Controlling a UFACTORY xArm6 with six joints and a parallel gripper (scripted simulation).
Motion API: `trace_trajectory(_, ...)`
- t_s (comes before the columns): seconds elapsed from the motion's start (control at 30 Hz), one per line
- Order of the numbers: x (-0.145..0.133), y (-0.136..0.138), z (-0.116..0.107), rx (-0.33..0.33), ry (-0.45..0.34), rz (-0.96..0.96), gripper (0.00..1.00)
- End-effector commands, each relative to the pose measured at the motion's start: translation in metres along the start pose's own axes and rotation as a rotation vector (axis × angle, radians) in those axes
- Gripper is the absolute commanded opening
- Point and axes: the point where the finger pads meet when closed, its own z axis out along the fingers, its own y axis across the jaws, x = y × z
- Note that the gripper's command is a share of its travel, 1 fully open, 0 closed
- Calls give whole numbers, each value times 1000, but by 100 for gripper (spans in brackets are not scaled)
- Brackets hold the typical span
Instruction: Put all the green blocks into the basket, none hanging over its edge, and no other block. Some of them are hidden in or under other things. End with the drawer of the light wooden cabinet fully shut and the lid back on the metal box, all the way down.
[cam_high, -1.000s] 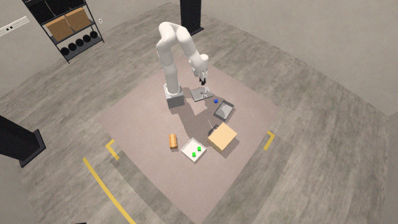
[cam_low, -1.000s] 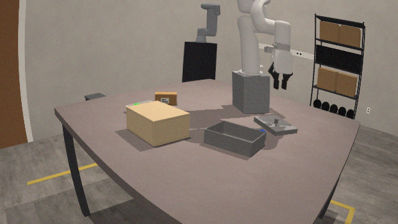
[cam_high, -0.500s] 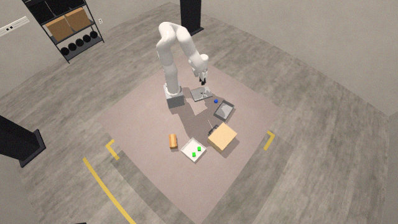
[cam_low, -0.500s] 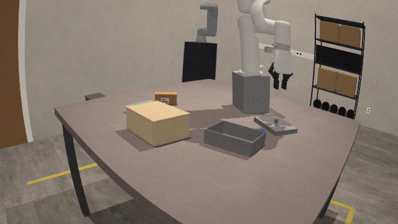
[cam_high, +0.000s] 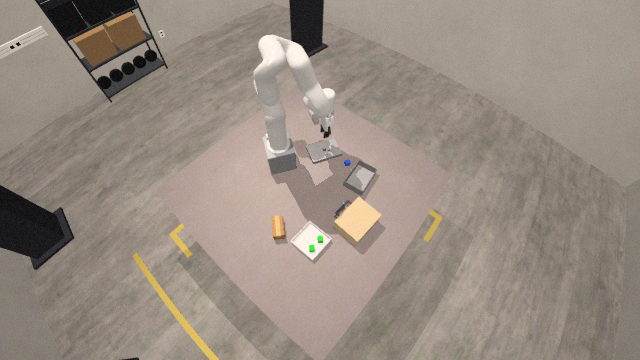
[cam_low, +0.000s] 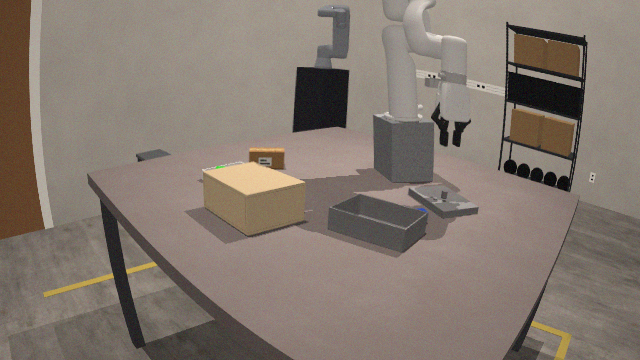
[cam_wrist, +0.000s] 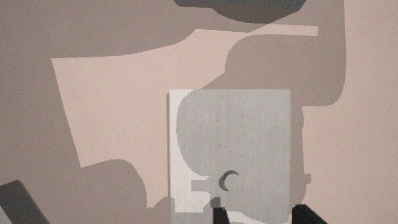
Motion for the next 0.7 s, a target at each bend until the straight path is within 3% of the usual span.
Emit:
trace_trajectory(0.0, -2, 0, 11, 1, -3, 0, 44)
trace_trajectory(0.67, -2, 0, 58, 1, -3, 0, 44)
